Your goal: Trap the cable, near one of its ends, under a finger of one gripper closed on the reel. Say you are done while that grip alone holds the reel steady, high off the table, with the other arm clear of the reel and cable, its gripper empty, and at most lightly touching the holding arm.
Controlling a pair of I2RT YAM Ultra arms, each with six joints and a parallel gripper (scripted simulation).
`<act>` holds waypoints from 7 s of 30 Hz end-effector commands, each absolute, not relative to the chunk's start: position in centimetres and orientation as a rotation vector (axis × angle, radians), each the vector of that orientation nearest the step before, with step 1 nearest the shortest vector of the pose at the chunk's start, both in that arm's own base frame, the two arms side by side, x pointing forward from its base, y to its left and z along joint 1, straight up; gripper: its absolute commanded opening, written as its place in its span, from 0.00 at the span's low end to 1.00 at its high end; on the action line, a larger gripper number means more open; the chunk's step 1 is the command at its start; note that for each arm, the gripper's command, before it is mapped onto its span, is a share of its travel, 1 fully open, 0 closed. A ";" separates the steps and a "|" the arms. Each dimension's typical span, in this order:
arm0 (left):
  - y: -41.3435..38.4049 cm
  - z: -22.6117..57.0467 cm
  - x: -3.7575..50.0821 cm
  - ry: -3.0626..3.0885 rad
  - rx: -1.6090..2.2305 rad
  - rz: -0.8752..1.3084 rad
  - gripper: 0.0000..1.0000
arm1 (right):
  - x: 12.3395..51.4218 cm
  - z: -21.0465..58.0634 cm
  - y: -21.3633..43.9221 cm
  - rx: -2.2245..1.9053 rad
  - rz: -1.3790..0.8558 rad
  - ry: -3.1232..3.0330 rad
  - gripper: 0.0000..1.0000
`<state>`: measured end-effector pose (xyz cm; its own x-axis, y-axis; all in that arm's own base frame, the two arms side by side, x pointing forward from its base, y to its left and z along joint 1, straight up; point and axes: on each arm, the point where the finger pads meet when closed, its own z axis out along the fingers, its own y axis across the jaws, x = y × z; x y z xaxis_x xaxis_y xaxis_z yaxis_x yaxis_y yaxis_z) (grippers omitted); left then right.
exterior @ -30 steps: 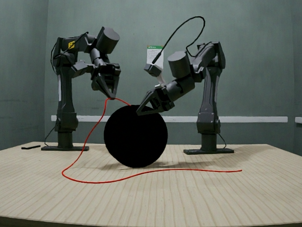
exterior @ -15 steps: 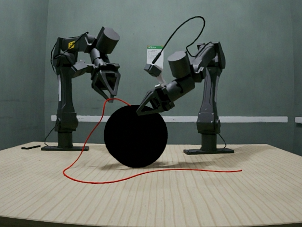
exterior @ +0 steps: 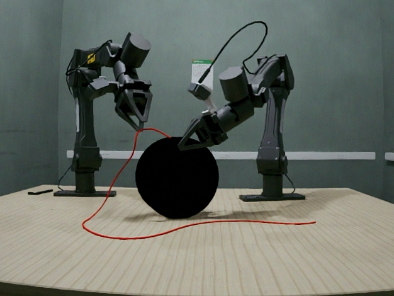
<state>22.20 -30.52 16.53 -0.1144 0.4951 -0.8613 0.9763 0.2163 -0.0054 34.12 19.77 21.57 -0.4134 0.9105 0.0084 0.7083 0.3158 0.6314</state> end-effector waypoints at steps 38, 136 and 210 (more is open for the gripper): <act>-30.4 18.1 22.4 1.697 1.368 -0.796 0.00 | 36.0 28.4 12.4 1.401 0.817 2.241 0.30; -30.8 28.4 22.8 1.682 1.363 -0.794 0.00 | 38.5 39.3 0.9 0.094 0.125 1.649 0.30; -30.3 37.1 25.6 1.869 1.108 -0.638 0.00 | 37.7 40.8 -0.3 0.004 -0.015 1.561 0.30</act>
